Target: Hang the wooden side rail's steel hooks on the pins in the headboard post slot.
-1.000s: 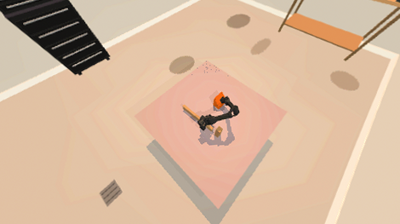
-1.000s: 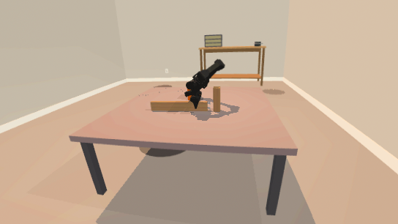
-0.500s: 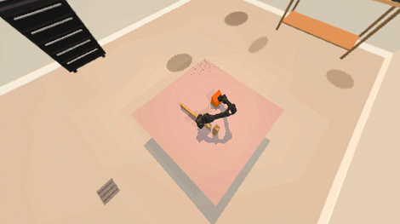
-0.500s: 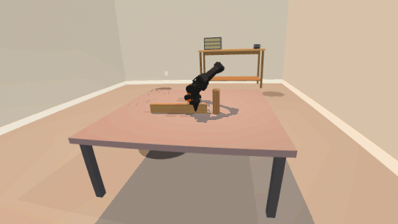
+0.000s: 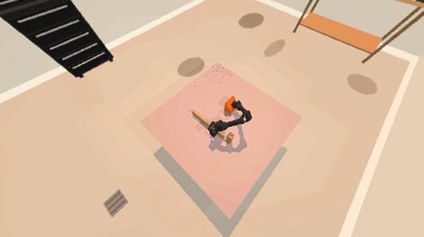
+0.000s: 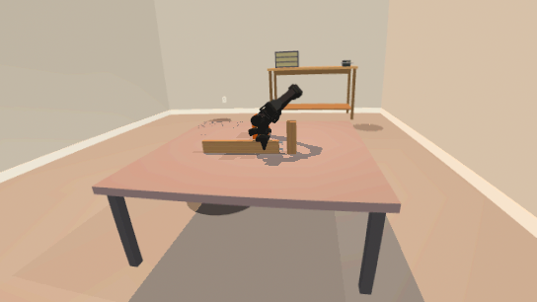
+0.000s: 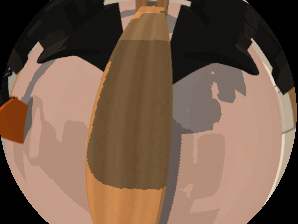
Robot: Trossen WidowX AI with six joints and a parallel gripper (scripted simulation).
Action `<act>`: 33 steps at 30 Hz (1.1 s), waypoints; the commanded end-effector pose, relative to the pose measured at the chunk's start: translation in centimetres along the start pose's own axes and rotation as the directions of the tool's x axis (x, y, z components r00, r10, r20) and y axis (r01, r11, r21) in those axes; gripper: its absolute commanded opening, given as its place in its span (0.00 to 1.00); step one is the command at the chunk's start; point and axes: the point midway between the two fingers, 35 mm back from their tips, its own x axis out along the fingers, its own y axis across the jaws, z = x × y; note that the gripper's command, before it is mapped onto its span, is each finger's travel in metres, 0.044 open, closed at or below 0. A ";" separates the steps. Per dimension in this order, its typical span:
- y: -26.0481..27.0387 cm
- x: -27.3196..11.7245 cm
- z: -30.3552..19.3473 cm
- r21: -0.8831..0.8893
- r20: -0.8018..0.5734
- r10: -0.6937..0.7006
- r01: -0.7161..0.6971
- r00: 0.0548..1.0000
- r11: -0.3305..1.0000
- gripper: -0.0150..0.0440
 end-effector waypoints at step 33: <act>-0.5 0.0 -0.1 0.004 -0.002 0.001 -0.001 1.000 1.000 0.25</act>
